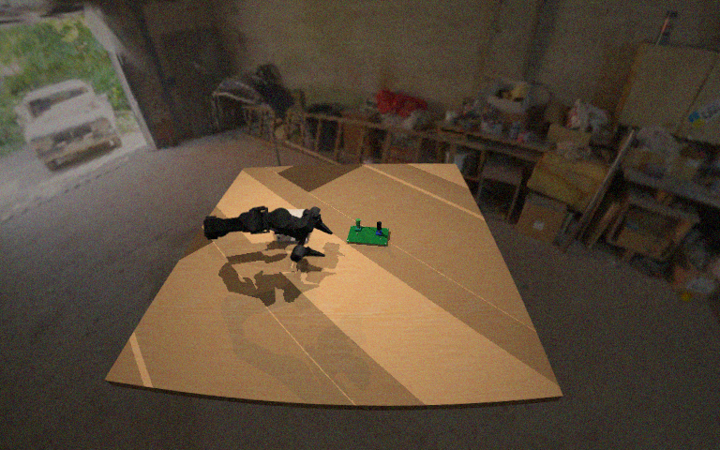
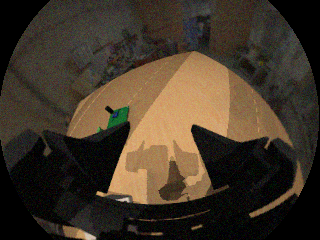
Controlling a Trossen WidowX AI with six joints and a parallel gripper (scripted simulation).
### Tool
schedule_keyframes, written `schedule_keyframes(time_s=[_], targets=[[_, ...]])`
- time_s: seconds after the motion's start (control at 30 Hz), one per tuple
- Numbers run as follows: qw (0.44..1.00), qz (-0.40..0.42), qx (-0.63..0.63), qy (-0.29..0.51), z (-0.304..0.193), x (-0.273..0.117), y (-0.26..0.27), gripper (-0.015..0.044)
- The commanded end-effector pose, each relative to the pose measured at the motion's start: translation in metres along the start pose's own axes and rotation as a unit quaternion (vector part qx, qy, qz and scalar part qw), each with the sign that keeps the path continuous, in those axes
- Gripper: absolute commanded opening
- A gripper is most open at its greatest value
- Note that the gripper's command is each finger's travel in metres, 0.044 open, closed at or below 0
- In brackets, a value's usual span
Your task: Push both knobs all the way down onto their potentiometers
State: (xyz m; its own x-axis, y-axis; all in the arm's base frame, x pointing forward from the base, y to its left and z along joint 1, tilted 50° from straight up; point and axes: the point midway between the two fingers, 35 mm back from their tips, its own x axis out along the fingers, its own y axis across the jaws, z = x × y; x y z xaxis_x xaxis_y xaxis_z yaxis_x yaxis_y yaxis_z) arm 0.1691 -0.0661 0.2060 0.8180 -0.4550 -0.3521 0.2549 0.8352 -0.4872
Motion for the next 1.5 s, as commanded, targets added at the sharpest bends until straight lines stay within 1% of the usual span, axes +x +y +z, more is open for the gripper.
schedule_keyframes(time_s=[0.0,0.07,0.27,0.47,0.73,1.0,1.17,1.33,1.47], targets=[[1.000,0.001,0.001,0.002,0.000,0.000,0.000,0.0374],[1.000,0.012,0.007,0.021,0.002,0.003,0.004,0.0321],[0.992,0.045,0.029,0.110,0.010,0.017,0.023,0.0164],[0.976,0.055,0.041,0.204,0.017,0.034,0.049,0.0006],[0.948,0.028,0.038,0.315,0.020,0.058,0.093,0.0000],[0.918,-0.038,0.015,0.395,0.011,0.079,0.147,0.0000],[0.901,-0.093,-0.007,0.424,-0.003,0.089,0.184,0.0000],[0.886,-0.153,-0.033,0.436,-0.024,0.097,0.219,0.0000],[0.885,-0.161,-0.037,0.436,-0.027,0.098,0.224,0.0000]])
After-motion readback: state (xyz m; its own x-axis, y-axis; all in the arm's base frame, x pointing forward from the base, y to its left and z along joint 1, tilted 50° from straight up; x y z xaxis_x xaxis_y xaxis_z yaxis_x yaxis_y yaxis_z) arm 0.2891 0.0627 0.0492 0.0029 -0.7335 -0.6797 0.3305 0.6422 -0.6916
